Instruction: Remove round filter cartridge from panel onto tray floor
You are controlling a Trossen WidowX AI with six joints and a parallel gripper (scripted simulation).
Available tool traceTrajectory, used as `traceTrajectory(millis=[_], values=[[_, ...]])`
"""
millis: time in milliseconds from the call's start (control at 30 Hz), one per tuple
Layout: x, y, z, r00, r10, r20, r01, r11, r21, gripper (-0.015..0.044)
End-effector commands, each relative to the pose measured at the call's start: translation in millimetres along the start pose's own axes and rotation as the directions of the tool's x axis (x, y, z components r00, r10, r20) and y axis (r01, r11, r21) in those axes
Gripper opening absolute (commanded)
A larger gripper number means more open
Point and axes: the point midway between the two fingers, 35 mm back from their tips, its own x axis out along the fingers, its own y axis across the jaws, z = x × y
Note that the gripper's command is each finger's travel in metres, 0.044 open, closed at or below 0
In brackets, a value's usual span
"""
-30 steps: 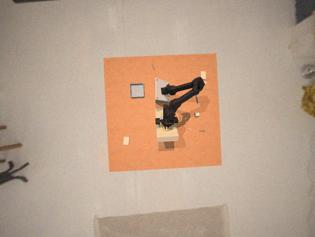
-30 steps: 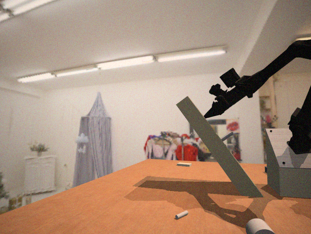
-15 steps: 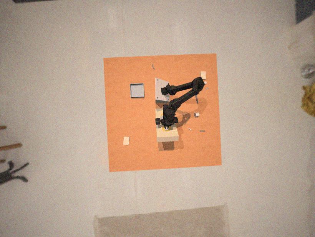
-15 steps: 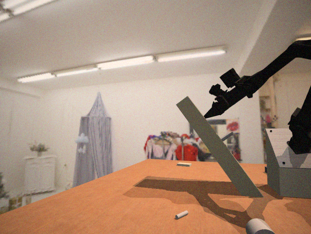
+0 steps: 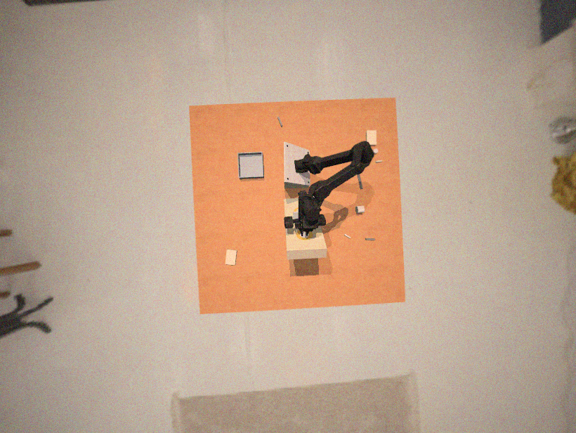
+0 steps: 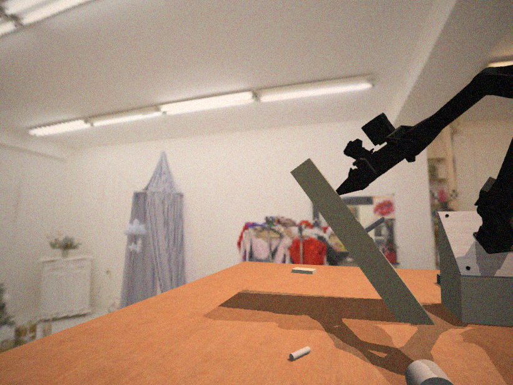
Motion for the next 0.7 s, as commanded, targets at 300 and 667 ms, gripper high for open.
traceTrajectory(millis=[300, 667], values=[[8.2, -0.5, -1.0, 1.0, -0.004, -0.002, 0.004, 1.0, 0.006, 0.0089], [11.8, -0.5, -1.0, 1.0, -0.003, -0.002, 0.003, 1.0, 0.006, 0.0089]])
